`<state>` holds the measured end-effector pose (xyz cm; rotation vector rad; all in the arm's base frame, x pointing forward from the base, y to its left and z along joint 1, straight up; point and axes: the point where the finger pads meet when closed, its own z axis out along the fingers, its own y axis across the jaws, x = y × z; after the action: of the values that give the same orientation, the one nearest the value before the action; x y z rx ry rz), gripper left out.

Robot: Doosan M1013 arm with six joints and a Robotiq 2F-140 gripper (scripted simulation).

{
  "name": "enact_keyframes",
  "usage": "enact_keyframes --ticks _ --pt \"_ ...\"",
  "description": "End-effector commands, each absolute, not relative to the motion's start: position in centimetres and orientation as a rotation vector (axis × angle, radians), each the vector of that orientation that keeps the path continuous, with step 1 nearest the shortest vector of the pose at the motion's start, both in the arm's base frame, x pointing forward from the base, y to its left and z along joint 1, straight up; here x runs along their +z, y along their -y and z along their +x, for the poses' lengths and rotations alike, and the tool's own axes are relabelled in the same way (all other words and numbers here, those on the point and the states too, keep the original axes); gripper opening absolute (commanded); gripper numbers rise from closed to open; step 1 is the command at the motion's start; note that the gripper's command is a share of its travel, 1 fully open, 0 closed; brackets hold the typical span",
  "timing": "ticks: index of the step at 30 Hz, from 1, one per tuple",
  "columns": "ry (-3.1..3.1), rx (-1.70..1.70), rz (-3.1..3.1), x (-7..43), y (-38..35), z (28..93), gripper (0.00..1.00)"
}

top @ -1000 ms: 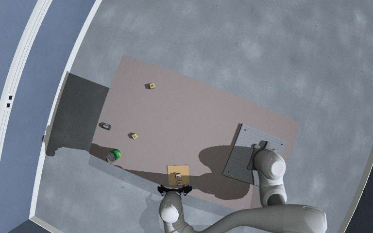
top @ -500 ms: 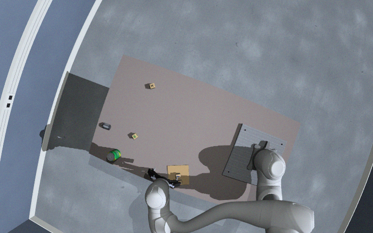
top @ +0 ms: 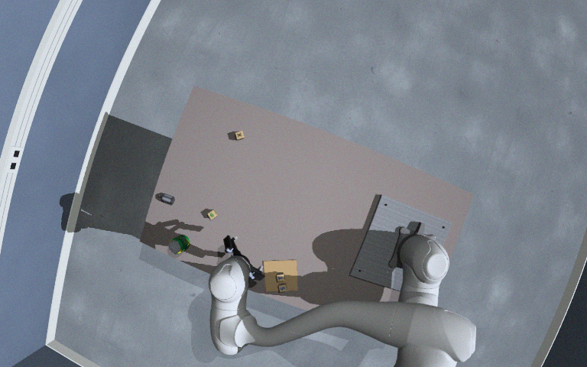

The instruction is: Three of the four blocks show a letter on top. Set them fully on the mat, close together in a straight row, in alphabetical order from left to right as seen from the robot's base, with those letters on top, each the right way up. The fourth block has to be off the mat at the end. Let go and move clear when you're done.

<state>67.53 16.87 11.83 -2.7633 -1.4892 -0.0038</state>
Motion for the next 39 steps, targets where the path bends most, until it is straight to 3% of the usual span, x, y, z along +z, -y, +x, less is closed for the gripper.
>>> enact_keyframes --ticks 1,39 --pt "1.295 -0.001 -2.863 11.9 -14.7 69.6 1.0" --pt "-0.443 -0.002 -3.11 11.5 8.8 82.0 1.0"
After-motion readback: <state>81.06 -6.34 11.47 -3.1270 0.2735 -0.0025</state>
